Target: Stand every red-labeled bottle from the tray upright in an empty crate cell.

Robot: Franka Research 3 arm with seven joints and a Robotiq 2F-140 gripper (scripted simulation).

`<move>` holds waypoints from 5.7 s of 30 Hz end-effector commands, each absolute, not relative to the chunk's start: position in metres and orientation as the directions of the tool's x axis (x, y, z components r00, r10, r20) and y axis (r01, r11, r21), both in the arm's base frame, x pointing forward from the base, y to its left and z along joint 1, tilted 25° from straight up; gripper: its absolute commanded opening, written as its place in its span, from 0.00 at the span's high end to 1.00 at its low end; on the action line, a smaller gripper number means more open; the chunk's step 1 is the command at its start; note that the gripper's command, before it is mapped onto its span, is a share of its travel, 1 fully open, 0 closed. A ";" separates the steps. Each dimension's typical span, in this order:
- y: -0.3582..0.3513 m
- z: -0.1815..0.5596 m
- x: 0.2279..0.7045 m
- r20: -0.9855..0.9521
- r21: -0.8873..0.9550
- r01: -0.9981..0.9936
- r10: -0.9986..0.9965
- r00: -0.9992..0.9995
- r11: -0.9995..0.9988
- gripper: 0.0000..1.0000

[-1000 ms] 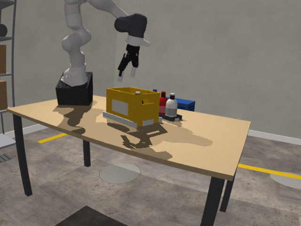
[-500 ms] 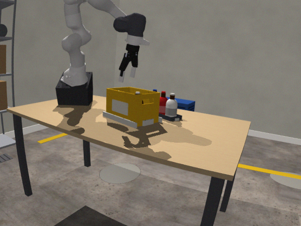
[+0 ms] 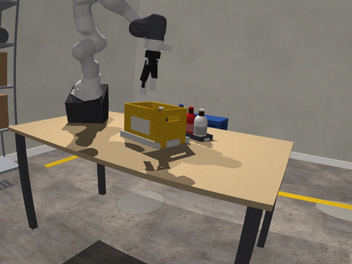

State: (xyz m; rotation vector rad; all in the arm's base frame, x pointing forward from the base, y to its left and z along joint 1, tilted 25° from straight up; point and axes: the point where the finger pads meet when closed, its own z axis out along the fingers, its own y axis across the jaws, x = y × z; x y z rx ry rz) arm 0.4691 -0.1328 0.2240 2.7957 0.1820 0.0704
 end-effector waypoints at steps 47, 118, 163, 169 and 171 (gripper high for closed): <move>-0.138 0.237 0.480 0.043 0.419 0.312 0.362 0.931 -0.853 1.00; 0.087 0.174 0.633 0.093 0.411 0.198 0.257 0.962 -0.890 0.62; 0.074 0.143 0.641 0.092 0.411 0.199 0.258 0.962 -0.889 0.62; 0.072 0.139 0.642 0.092 0.411 0.199 0.258 0.962 -0.889 0.62; 0.072 0.137 0.642 0.092 0.411 0.199 0.258 0.962 -0.889 0.62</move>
